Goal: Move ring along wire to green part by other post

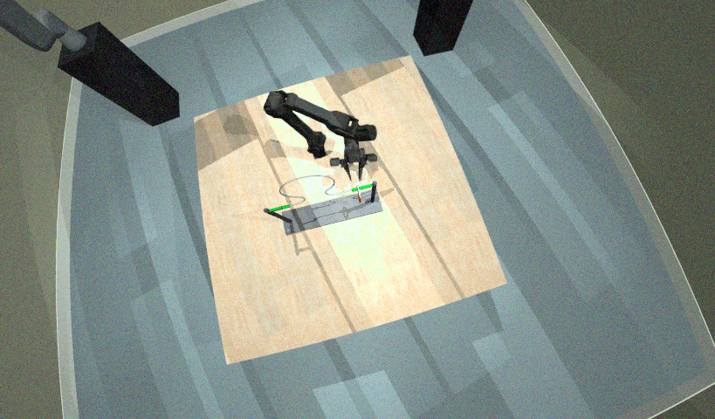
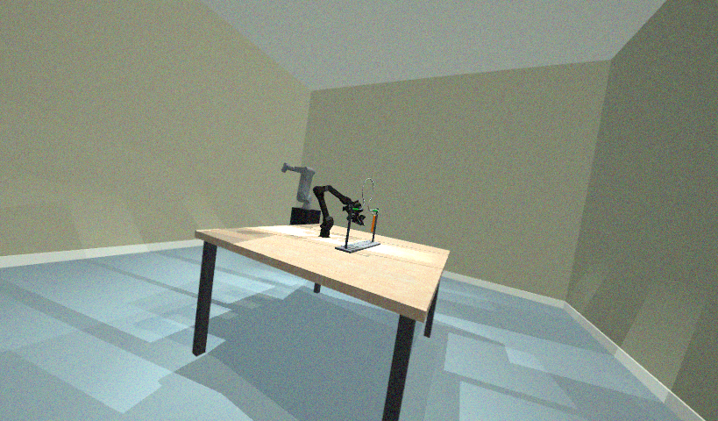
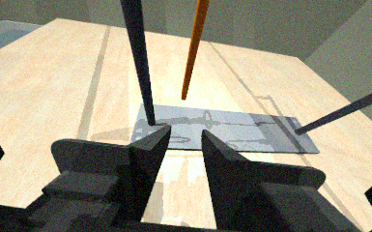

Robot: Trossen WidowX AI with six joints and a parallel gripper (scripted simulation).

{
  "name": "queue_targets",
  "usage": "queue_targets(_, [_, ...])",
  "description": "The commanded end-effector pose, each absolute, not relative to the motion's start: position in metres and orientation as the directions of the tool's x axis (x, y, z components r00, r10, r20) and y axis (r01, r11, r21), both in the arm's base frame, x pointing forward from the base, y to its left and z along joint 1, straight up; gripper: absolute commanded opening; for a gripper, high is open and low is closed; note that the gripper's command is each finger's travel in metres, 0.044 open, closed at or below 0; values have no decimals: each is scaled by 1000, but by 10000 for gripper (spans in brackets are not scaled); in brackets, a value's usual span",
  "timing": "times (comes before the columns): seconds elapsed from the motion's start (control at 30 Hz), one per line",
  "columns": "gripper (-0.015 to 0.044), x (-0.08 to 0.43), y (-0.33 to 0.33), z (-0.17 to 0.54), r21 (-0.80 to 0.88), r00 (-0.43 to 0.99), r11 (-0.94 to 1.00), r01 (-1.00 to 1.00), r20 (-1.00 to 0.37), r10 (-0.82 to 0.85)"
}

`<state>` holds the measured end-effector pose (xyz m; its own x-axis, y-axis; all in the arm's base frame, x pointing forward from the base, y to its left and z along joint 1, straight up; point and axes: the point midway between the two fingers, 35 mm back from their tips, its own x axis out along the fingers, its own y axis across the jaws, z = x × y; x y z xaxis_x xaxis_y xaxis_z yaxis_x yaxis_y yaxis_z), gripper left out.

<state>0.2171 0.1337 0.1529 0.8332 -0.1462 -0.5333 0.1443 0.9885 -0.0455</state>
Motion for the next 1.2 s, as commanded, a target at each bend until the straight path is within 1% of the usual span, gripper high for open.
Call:
queue_targets(0.0, [160,217,133,154,-44,835,988,148,-531,-148])
queue_targets(0.23, [160,217,133,154,-44,835,988,148,-531,-148])
queue_targets(0.3, [213,212,135,156,-45,832,988,144,-536,-146])
queue_targets(0.47, [344,180,139,178,-46,836,989,142,-529,-145])
queue_targets(0.57, [423,179,139,179,-46,837,989,141,-528,-144])
queue_targets(0.6, [440,179,139,179,-46,837,989,141,-528,-144])
queue_targets(1.17, [440,179,139,179,-46,837,989,141,-528,-144])
